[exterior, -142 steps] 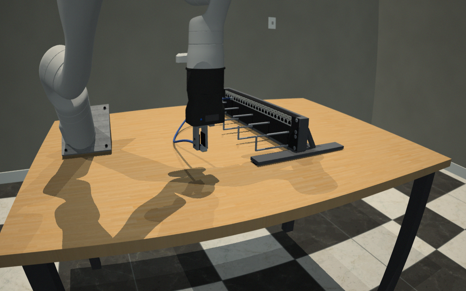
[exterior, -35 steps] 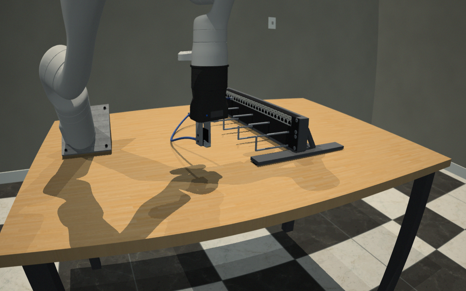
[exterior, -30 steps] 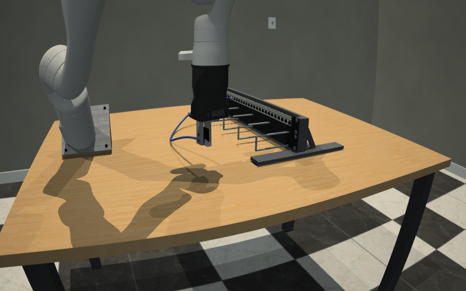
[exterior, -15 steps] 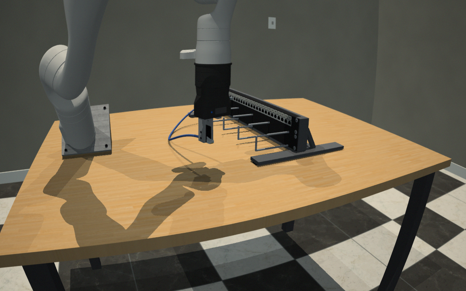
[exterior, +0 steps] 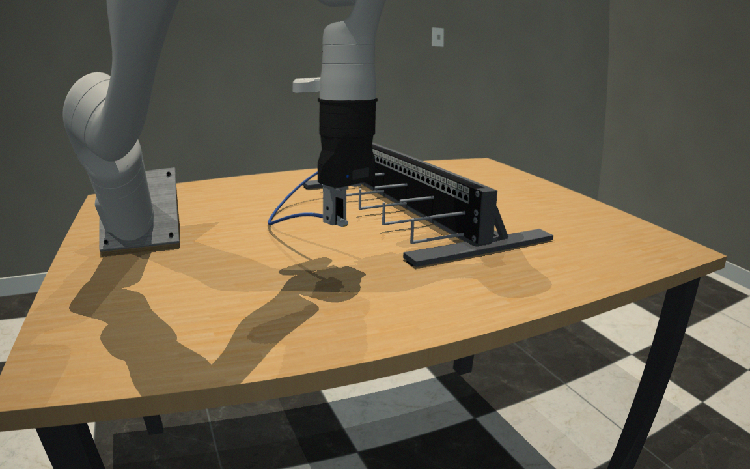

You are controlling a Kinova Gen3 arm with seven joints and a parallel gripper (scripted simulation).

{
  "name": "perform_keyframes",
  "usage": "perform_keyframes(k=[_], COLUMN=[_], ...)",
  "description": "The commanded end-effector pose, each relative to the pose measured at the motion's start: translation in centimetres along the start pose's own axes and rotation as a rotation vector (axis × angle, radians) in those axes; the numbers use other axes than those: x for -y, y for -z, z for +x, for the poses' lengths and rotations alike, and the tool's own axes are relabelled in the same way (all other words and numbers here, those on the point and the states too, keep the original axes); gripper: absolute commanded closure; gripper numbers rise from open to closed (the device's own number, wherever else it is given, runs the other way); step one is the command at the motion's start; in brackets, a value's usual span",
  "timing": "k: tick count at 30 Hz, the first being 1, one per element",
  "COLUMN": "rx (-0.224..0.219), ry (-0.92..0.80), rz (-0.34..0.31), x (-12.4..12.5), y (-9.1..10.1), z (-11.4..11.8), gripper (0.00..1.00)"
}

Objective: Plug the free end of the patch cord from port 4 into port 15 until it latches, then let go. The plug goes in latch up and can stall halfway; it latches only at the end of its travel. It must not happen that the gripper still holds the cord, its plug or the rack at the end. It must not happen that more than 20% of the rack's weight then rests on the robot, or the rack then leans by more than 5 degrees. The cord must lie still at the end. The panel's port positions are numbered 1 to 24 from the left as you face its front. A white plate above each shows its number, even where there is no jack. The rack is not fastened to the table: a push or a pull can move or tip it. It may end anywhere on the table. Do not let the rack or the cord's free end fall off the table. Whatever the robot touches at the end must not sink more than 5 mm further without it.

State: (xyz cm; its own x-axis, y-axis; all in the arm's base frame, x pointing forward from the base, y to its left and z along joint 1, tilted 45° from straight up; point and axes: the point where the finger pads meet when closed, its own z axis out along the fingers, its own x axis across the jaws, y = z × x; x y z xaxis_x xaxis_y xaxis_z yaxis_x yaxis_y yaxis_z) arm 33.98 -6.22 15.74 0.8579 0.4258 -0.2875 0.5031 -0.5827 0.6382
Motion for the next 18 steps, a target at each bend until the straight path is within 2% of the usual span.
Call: perform_keyframes(k=[1,18], rx=[0.002,0.002], ry=[0.016,0.134], rz=[-0.002,0.0], x=[0.2,1.4], y=[0.0,0.2], z=[0.3,2.1], gripper=[1.0,1.0])
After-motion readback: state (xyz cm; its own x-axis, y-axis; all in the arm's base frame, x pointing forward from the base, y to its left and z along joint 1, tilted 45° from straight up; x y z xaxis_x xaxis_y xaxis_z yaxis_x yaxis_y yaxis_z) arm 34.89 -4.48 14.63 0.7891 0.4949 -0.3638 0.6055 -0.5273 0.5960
